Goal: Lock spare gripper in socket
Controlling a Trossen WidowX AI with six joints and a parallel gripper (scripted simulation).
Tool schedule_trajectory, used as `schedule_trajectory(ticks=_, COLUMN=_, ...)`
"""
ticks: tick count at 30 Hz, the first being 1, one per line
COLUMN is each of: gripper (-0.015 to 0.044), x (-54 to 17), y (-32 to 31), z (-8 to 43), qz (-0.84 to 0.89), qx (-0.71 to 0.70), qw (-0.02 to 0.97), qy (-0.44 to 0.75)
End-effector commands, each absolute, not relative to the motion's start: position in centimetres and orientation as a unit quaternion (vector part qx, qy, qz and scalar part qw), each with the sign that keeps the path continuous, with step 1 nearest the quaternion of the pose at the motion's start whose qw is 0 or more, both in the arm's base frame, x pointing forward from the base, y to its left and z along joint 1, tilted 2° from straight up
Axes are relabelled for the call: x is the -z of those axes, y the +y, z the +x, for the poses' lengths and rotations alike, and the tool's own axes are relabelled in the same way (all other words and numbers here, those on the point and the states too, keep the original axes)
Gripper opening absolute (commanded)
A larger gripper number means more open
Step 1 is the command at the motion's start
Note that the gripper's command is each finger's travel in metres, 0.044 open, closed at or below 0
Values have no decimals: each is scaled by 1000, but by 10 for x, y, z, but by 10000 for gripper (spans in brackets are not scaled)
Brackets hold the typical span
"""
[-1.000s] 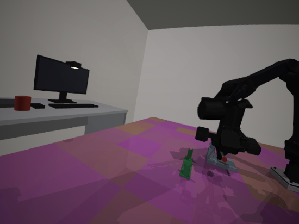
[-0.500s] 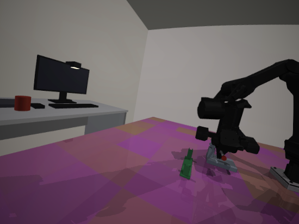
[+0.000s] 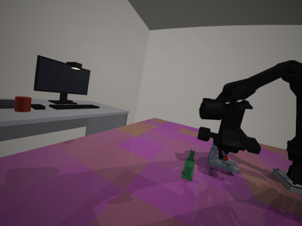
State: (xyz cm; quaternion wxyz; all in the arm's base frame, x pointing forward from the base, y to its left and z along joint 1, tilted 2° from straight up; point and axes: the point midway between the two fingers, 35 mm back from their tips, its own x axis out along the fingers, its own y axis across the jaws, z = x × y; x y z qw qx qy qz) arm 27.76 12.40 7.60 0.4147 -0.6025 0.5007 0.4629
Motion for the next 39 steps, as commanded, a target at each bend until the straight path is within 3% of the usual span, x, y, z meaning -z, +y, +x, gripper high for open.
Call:
schedule_trajectory(ticks=1, gripper=0, x=-76, y=121, z=278, qz=-603, qx=-463, qw=415, qy=500)
schedule_trajectory(ticks=39, gripper=0, x=-75, y=99, z=281, qz=-601, qx=-466, qw=412, qy=502)
